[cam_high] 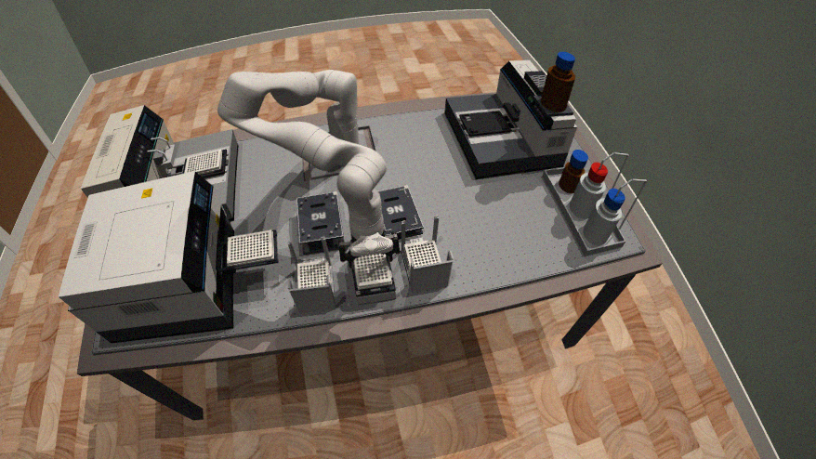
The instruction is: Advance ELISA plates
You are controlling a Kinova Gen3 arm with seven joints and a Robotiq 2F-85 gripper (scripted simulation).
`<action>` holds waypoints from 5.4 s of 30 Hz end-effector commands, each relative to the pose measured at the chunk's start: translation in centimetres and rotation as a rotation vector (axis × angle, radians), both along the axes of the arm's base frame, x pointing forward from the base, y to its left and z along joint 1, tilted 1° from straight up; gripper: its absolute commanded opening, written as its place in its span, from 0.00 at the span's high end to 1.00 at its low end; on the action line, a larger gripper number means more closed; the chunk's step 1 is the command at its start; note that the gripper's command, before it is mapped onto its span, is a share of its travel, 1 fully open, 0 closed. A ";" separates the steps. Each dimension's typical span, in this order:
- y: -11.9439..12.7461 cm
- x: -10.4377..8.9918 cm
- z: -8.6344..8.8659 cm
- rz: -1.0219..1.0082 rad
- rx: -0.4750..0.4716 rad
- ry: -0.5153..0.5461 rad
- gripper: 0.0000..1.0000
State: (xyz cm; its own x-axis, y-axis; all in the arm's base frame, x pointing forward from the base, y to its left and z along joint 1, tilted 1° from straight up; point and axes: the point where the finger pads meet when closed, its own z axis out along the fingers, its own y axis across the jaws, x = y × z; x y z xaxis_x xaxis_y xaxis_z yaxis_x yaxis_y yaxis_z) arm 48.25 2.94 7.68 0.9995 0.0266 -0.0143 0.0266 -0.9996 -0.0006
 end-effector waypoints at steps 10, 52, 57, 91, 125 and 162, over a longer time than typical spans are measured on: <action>0.0 0.1 -0.1 0.003 -0.004 -0.005 0.06; 0.0 0.1 -0.9 0.001 -0.003 -0.005 0.06; 0.0 0.1 -1.0 0.001 -0.003 -0.006 0.06; 0.0 0.0 -1.0 0.002 -0.002 -0.002 0.00; 0.0 0.1 2.9 0.005 -0.001 0.001 0.00; 0.0 0.1 7.3 0.005 0.000 0.001 0.00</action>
State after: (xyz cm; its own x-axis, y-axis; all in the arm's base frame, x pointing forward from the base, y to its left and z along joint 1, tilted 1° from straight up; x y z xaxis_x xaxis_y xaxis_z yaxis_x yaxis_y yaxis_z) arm 48.36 2.96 14.28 0.9994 0.0326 -0.0151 0.0327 -0.9995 0.0033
